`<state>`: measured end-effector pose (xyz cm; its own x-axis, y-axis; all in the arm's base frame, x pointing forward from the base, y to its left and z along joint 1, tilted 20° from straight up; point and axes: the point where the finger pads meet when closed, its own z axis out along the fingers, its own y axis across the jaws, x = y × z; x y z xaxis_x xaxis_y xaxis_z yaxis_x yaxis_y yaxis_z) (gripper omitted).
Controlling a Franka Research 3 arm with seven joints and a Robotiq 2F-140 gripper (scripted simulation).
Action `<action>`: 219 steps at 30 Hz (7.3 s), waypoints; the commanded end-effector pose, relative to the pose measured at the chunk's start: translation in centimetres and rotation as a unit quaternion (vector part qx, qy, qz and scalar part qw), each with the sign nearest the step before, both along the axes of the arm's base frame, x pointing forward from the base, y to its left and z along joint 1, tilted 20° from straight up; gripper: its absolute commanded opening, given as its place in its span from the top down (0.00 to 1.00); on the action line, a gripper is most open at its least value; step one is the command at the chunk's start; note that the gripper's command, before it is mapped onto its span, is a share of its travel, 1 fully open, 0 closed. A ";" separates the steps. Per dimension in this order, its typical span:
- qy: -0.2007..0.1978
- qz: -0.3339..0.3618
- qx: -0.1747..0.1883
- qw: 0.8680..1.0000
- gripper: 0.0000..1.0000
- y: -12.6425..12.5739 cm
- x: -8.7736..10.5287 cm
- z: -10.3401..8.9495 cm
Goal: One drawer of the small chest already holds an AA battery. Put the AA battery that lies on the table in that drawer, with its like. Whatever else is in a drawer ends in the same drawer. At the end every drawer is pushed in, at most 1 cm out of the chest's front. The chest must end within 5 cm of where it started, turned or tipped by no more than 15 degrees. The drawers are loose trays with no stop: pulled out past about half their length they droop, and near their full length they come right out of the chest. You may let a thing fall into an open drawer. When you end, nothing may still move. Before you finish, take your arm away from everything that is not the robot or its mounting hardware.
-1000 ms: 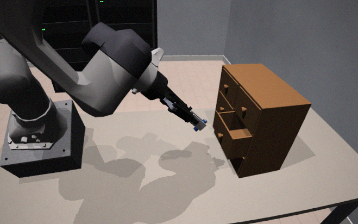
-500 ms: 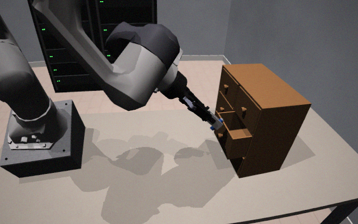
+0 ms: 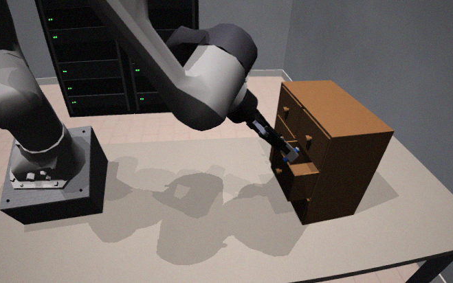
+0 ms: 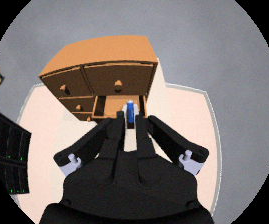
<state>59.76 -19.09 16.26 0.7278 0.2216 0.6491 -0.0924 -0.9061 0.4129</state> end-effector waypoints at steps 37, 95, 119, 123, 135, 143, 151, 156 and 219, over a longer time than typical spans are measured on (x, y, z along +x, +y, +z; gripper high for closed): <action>-0.014 -0.008 0.034 0.999 0.94 -0.1 3.4 -0.2; -0.014 -0.008 0.034 0.999 0.00 0.0 3.5 0.2; -0.014 -0.008 0.034 0.999 0.00 0.8 -2.1 0.3; -0.014 -0.008 0.034 0.999 0.00 1.0 -4.0 0.4; -0.014 -0.008 0.034 0.999 0.00 1.8 -9.8 0.5; -0.014 -0.008 0.034 0.999 0.00 2.3 -13.0 0.6; -0.014 -0.008 0.034 0.999 0.00 2.4 -13.8 0.7; -0.014 -0.008 0.034 0.999 0.00 2.4 -13.8 0.7; 0.174 -0.100 0.064 0.978 0.00 3.4 -13.8 3.4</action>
<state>45.83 -16.44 19.18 0.7946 0.0320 0.6064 -0.1947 -0.9324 0.3043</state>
